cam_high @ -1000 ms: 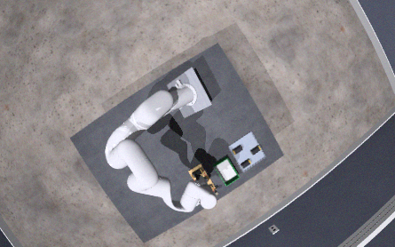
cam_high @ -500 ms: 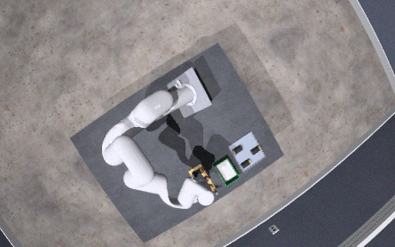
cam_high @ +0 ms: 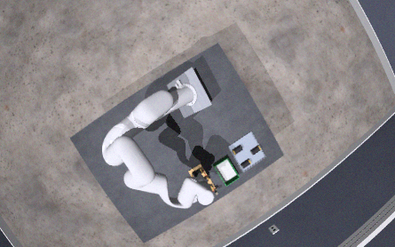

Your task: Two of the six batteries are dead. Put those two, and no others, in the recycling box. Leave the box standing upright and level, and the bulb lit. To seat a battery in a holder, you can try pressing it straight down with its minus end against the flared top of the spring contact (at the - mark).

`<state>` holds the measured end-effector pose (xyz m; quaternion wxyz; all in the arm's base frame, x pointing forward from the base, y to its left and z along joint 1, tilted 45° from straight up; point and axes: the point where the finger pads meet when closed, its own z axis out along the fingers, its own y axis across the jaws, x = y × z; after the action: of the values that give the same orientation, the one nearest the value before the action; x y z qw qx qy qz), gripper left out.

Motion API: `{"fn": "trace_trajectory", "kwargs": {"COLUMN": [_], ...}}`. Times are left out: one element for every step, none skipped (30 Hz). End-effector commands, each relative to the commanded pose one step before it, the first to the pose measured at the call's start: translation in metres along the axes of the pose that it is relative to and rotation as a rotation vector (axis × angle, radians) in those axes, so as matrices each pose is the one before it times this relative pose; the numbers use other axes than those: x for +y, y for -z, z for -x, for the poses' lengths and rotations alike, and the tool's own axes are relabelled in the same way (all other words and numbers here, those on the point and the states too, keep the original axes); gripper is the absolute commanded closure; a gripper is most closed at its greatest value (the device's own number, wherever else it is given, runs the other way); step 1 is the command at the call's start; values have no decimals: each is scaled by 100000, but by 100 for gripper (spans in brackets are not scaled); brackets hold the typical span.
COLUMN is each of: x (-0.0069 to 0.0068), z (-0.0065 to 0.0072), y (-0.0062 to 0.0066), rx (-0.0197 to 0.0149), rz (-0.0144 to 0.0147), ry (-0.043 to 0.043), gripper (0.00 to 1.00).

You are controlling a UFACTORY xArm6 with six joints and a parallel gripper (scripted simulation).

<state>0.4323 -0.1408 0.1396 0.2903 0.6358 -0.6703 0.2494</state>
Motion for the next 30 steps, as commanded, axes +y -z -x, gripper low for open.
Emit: {"fn": "trace_trajectory", "kwargs": {"x": [-2,0,0,0,0,1,0,0,0,0,0,0,0,0,0,-1,-8,-17,0,0,-23,-26,-23,-16,-8,-1,0,0,0,0], "z": [-6,0,0,0,0,0,0,0,0,0,0,0,0,0,0,0,-2,-3,0,0,-5,-5,-5,-3,-2,0,0,0,0,0], "y": [-4764,0,0,-974,-464,-82,0,0,0,0,0,0,0,0,0,0,0,0,0,0,0,0,0,0,0,0,0,0,0,0], "rx": [36,0,0,0,1,-1,0,0,0,0,0,0,0,0,0,0,0,0,0,0,0,0,0,0,0,0,0,0,0,0], "rz": [41,0,0,0,0,0,0,0,0,0,0,0,0,0,0,0,0,0,0,0,0,0,0,0,0,0,0,0,0,0], "ry": [2,0,0,0,0,1,0,0,0,0,0,0,0,0,0,0,0,0,0,0,0,0,0,0,0,0,0,0,0,0], "gripper": [49,49,49,49,49,49,49,49,49,49,49,49,49,49,49,49,49,49,49,49,49,49,49,49,49,49,49,49,49,49]}}
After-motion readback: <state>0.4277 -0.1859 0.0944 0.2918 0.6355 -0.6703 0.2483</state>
